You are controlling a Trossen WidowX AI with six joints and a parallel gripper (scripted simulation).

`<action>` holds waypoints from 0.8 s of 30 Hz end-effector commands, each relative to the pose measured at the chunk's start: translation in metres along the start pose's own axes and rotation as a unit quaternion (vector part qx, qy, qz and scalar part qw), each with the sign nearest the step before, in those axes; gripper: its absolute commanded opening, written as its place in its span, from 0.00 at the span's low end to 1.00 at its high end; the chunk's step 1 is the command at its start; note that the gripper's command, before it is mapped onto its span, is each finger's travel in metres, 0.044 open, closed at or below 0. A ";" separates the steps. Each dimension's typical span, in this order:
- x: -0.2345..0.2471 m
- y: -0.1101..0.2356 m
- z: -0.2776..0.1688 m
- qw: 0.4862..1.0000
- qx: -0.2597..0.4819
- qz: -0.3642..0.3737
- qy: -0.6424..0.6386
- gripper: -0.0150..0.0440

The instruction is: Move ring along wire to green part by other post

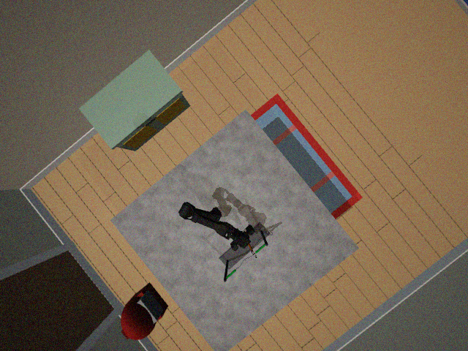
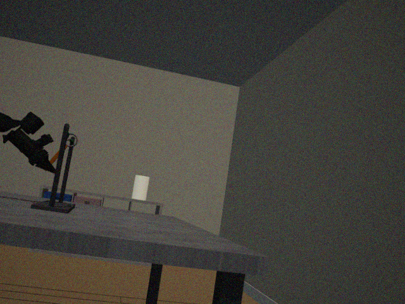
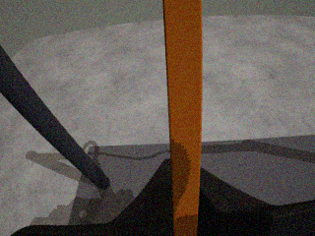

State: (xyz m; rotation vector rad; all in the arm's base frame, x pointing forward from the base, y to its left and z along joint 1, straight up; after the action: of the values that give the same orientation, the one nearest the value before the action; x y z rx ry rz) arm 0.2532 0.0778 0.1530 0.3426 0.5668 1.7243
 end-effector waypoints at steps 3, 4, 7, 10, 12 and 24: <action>0.004 -0.001 0.001 1.000 -0.001 -0.001 0.011 0.00; 0.005 -0.001 0.001 1.000 -0.001 -0.001 0.012 0.00; 0.008 -0.001 0.001 1.000 -0.002 -0.001 0.013 0.00; 0.010 -0.002 0.002 1.000 -0.002 -0.001 0.014 0.00; 0.012 -0.002 0.002 1.000 -0.003 -0.001 0.014 0.00; 0.024 -0.003 0.004 1.000 -0.005 0.000 0.014 0.00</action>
State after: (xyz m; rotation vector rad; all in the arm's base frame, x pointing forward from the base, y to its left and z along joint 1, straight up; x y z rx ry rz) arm 0.2521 0.0986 0.1540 0.3112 0.5772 1.7386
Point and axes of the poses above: the point midway between the two fingers, 35 mm back from their tips, its own y axis back along the fingers, its own x axis across the jaws, z = x × y, the point moved 1 cm from there along y, back along the fingers, and after that the axes turned 11 degrees about y, right-handed, at the moved point
